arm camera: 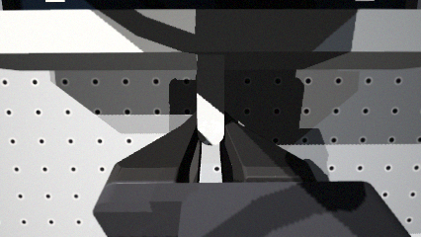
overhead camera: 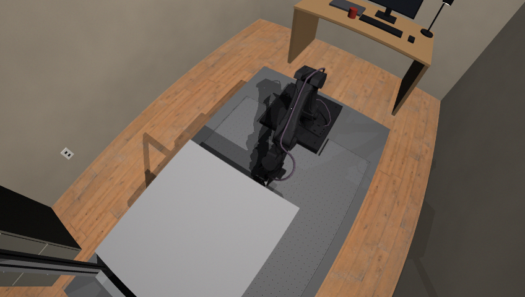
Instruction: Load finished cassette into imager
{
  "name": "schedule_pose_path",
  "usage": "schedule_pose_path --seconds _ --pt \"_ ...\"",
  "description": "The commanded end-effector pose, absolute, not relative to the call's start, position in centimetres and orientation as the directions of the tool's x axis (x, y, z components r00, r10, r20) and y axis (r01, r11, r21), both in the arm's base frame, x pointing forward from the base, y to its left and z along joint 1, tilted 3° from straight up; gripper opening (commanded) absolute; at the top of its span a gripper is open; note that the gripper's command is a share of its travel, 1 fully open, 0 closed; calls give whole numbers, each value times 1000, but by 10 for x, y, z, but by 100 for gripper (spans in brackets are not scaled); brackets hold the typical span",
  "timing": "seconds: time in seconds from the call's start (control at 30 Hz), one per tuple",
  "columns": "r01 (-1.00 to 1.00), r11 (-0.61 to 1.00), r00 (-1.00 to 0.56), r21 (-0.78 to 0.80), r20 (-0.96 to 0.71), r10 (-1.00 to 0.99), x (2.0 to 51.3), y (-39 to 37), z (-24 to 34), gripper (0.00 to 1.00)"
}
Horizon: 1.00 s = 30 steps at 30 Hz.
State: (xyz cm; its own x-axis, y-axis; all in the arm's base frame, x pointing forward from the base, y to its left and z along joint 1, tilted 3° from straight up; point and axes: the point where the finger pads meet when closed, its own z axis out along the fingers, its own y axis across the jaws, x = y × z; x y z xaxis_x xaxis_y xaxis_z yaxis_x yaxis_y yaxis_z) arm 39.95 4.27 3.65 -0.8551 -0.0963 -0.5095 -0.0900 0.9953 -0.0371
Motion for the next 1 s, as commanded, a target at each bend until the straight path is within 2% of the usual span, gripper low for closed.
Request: schedule_pose_path --seconds 0.0,0.07,0.17,0.3,0.37,0.97 --pt "-85 996 -817 -38 -569 -91 422 42 48 0" --pt "-88 995 -819 -41 -566 -95 410 40 36 0" --pt "-85 996 -738 -42 -668 -91 416 41 48 0" --pt "-85 996 -762 -42 -641 -92 418 40 34 0" --pt "-86 995 -734 -40 -673 -91 435 43 49 0" --pt "-87 996 -733 -36 -674 -88 456 46 50 0"
